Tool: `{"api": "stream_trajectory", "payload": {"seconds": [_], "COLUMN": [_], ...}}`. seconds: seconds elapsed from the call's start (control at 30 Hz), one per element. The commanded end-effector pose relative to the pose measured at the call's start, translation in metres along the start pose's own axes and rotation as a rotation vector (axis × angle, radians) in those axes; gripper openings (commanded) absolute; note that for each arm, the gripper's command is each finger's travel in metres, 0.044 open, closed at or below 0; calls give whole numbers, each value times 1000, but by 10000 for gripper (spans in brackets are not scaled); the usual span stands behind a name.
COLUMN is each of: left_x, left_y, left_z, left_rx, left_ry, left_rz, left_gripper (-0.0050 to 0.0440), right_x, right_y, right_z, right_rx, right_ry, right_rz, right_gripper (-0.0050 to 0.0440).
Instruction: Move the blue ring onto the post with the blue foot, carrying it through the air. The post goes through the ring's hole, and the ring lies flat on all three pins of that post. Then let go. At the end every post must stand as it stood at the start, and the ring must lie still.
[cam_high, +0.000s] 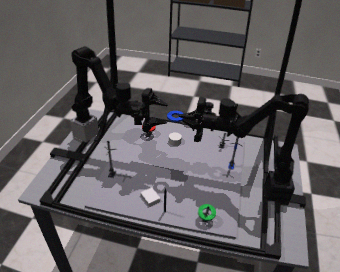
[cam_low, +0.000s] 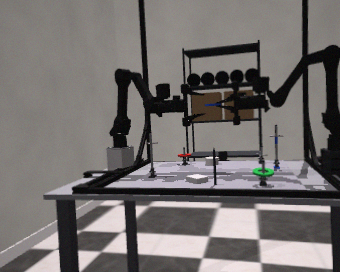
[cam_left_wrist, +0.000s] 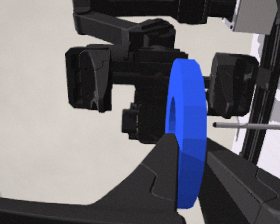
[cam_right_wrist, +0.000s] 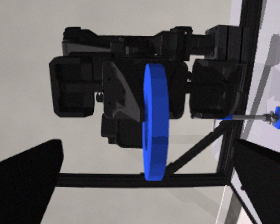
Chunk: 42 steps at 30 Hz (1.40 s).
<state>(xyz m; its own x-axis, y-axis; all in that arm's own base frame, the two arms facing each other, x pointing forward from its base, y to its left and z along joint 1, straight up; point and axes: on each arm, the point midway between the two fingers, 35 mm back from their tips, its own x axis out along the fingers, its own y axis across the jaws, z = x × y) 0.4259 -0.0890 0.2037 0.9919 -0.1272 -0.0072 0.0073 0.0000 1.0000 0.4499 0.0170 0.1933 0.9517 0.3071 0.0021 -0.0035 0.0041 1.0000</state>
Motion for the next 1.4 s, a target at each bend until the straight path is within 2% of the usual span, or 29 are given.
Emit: {"api": "stream_trajectory", "payload": {"seconds": [0.0, 0.47, 0.53, 0.6, 0.93, 1.37], "left_x": [-1, -1, -1, -1, -1, -1], "left_y": [2, 2, 2, 2, 2, 2], "left_z": [-1, -1, -1, -1, -1, -1], "left_rx": [1, 1, 1, 1, 1, 1], "left_ry": [5, 5, 5, 5, 5, 5], "left_rz": [7, 7, 7, 7, 7, 7], "left_gripper": [0, 0, 0, 0, 0, 0], "right_x": [6, 25, 25, 25, 25, 25], "right_y": [-1, -2, -2, -2, -2, -2], "right_z": [0, -1, -1, -1, -1, -1], "right_rx": [5, 5, 5, 5, 5, 5], "right_ry": [0, 0, 0, 0, 0, 0], "right_rz": [-2, -2, -2, -2, -2, -2], "right_gripper": [400, 400, 352, 352, 112, 45]}}
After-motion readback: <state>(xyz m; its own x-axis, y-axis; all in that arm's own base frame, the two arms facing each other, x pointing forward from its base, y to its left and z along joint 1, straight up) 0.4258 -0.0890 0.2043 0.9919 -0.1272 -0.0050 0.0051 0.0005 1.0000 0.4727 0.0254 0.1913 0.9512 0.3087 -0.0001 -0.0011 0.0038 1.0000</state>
